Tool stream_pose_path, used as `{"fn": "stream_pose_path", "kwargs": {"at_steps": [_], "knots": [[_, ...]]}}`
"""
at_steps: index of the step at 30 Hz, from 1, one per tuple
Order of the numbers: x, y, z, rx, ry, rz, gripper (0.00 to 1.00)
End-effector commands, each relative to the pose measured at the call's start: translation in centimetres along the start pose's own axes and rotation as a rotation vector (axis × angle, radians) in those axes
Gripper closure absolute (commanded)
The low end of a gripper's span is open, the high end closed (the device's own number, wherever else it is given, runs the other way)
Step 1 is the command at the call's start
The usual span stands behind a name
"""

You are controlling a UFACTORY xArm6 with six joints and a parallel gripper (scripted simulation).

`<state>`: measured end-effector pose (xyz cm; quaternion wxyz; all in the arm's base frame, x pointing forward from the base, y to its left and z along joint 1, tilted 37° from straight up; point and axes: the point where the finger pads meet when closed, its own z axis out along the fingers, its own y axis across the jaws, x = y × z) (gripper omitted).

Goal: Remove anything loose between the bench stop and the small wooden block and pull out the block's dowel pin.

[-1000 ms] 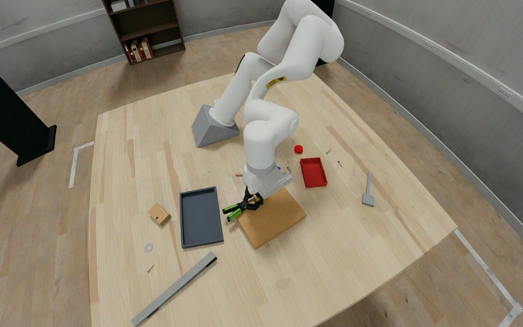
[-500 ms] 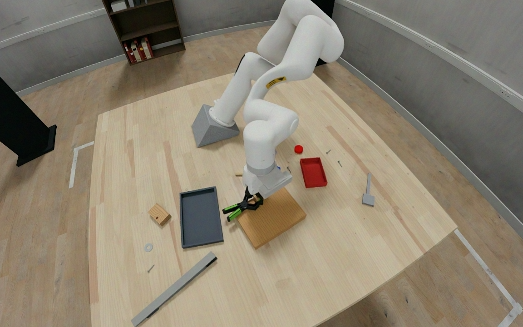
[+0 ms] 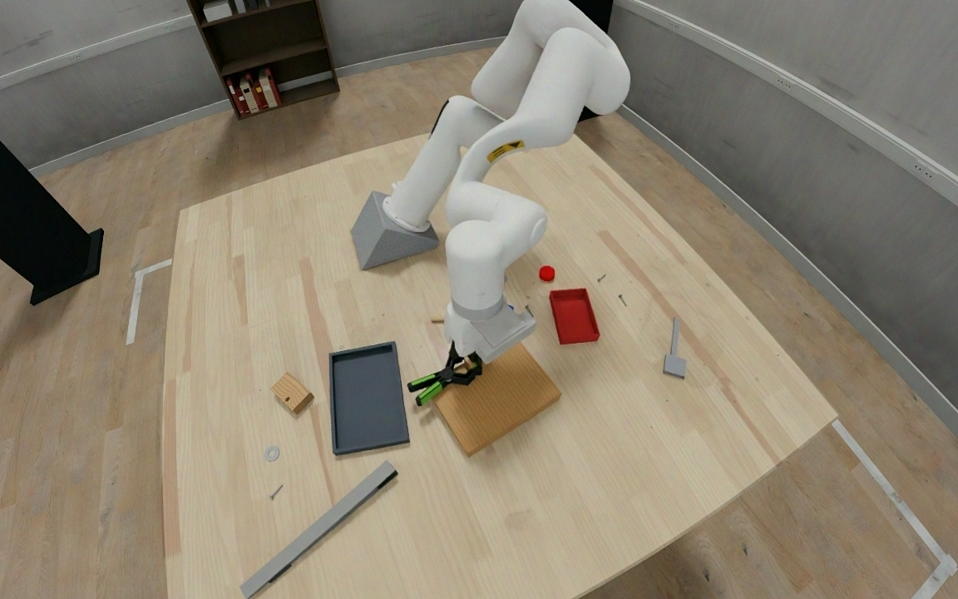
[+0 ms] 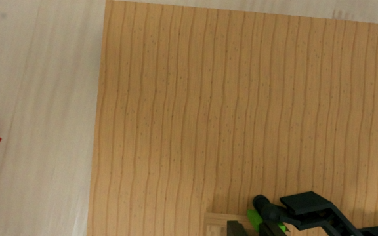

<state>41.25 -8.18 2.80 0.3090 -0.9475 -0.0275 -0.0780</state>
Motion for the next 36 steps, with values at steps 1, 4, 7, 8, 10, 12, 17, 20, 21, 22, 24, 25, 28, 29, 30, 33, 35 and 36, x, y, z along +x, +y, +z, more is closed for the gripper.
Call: {"fn": "stream_pose_path", "kwargs": {"at_steps": [1,4,7,8,10,12,17,20,21,22,24,25,28,29,30,33,35,36], "knots": [[0.12,0.04,-0.13,-0.002,0.003,-0.012,1.0],[0.12,0.04,-0.13,-0.002,0.003,-0.02,1.0],[0.12,0.04,-0.13,-0.002,0.003,-0.023,1.0],[0.12,0.04,-0.13,-0.002,0.003,-0.026,1.0],[0.12,0.04,-0.13,-0.002,0.003,-0.032,1.0],[0.12,0.04,-0.13,-0.002,0.003,-0.038,1.0],[0.12,0.04,-0.14,-0.002,0.003,-0.053,1.0],[0.12,0.04,-0.14,-0.002,0.003,-0.063,1.0],[0.12,0.04,-0.14,-0.002,0.003,-0.066,1.0],[0.12,0.04,-0.14,-0.002,0.003,-0.07,1.0],[0.12,0.04,-0.14,-0.002,0.003,-0.07,1.0],[0.12,0.04,-0.14,-0.002,0.003,-0.073,1.0],[0.12,0.04,-0.14,-0.002,0.003,-0.084,1.0],[0.12,0.04,-0.14,-0.002,0.003,-0.088,1.0],[0.12,0.04,-0.14,-0.002,0.003,-0.092,1.0],[0.12,0.04,-0.14,-0.002,0.003,-0.103,1.0],[0.12,0.04,-0.14,-0.002,0.003,-0.111,1.0],[0.12,0.04,-0.14,-0.002,0.003,-0.115,1.0]]}}
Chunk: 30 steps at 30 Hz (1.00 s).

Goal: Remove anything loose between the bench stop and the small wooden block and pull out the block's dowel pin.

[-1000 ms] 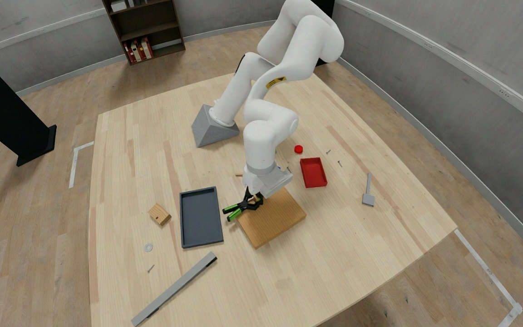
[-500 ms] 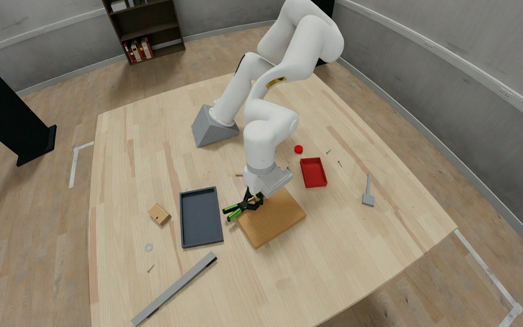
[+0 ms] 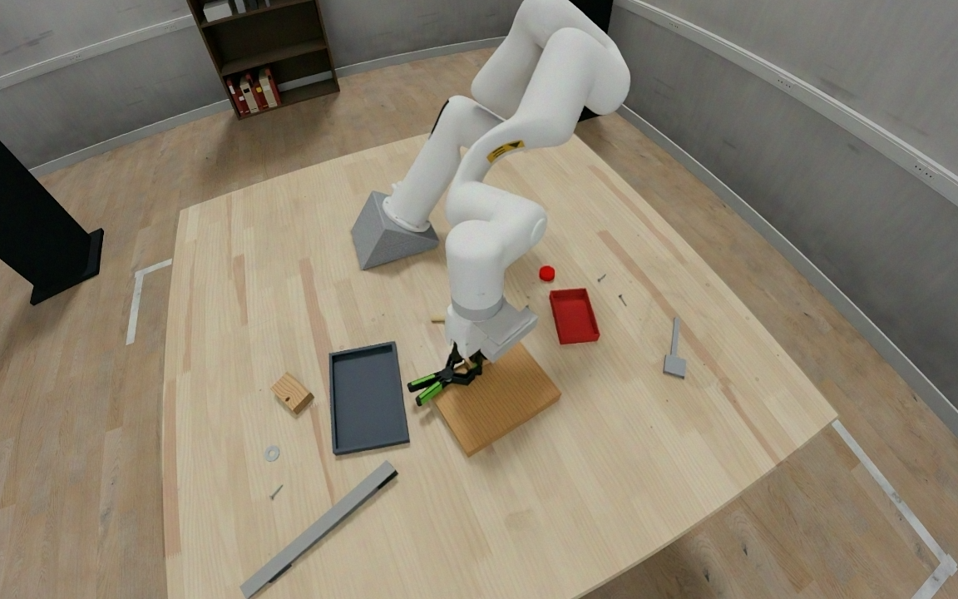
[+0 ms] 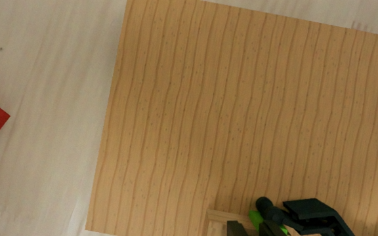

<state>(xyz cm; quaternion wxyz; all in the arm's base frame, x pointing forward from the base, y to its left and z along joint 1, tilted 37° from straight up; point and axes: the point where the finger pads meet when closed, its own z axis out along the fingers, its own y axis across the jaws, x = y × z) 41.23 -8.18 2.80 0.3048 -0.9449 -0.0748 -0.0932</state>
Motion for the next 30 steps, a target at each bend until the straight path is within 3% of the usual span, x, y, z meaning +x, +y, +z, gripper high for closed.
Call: {"fn": "stream_pose_path", "kwargs": {"at_steps": [1,30], "knots": [[0.13,0.06,-0.14,-0.002,0.003,-0.02,1.0],[0.13,0.06,-0.16,-0.003,0.003,-0.139,1.0]]}}
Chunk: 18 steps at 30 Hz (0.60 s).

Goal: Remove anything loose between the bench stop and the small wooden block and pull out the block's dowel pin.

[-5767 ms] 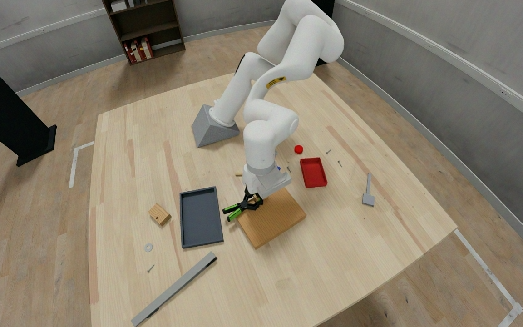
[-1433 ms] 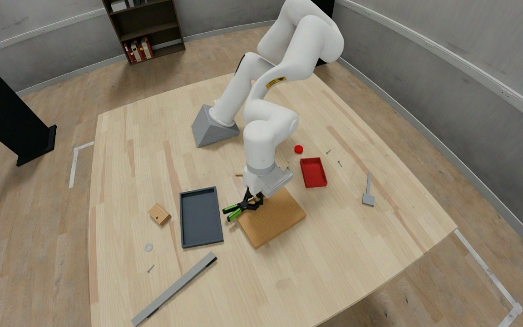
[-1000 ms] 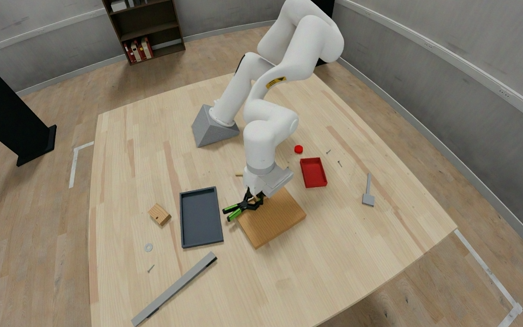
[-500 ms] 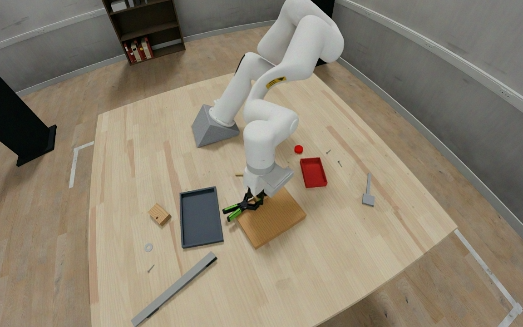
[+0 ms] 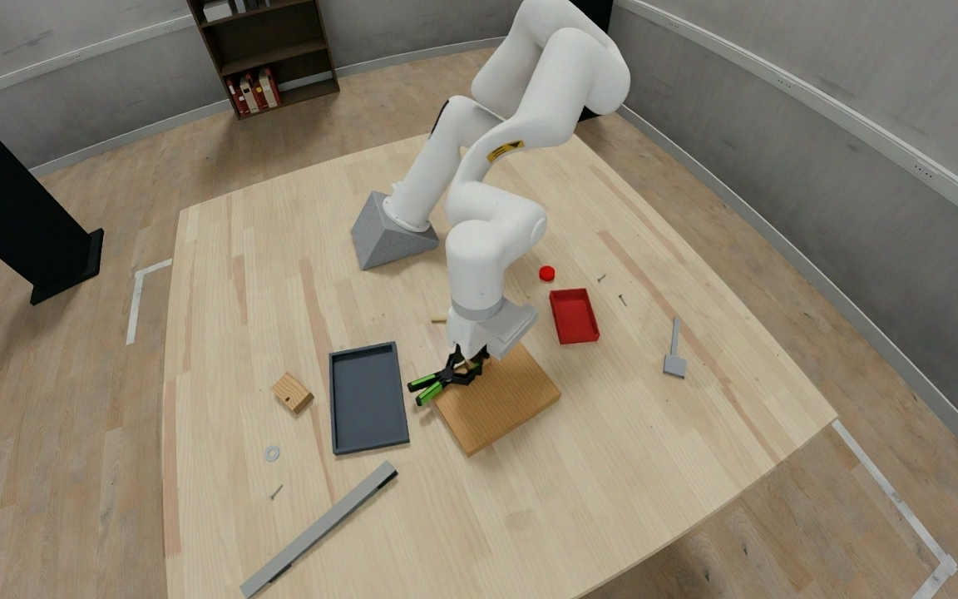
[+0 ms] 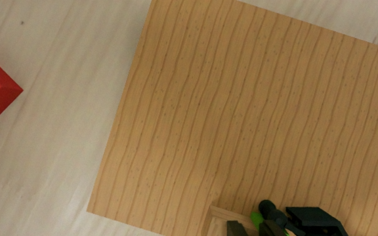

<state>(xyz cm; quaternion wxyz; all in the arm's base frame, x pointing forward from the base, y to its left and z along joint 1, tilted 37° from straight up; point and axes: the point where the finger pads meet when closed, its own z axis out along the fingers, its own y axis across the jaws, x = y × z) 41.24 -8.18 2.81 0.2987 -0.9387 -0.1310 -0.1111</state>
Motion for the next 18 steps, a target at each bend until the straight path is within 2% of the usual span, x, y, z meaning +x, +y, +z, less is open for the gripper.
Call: {"fn": "stream_pose_path", "kwargs": {"at_steps": [1,18], "knots": [[0.11,0.08,-0.15,-0.003,0.003,-0.026,1.0],[0.11,0.08,-0.16,-0.003,0.003,-0.115,1.0]]}}
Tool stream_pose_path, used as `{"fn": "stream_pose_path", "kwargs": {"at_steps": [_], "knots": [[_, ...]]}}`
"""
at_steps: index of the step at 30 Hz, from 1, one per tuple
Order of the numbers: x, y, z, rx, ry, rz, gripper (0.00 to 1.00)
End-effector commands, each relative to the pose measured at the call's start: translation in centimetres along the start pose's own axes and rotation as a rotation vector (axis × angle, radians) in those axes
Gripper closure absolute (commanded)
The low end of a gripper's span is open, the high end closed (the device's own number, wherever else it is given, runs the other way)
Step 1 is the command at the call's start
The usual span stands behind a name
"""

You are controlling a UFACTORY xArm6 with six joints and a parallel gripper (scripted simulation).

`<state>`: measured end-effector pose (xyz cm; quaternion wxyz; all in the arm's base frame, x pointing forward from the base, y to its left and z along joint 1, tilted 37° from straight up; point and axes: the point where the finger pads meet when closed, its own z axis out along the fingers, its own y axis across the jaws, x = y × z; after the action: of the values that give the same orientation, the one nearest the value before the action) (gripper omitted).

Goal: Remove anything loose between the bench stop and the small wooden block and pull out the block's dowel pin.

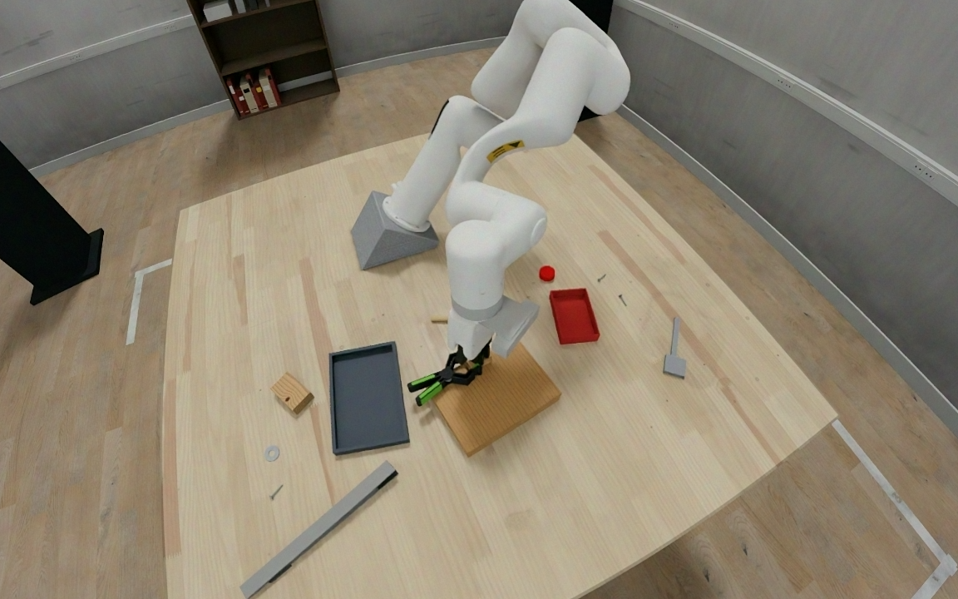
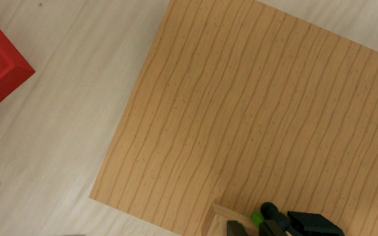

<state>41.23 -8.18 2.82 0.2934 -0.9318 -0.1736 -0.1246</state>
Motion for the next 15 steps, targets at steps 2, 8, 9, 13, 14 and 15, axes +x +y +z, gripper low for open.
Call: {"fn": "stream_pose_path", "kwargs": {"at_steps": [2,8,9,13,14,15], "knots": [[0.11,0.09,-0.15,-0.003,0.003,-0.036,1.0],[0.11,0.09,-0.15,-0.003,0.003,-0.063,1.0],[0.11,0.09,-0.15,-0.003,0.003,-0.07,1.0],[0.11,0.09,-0.16,-0.003,0.003,-0.097,1.0],[0.11,0.09,-0.16,-0.003,0.003,-0.104,1.0],[0.11,0.09,-0.16,-0.003,0.003,-0.111,1.0]]}}
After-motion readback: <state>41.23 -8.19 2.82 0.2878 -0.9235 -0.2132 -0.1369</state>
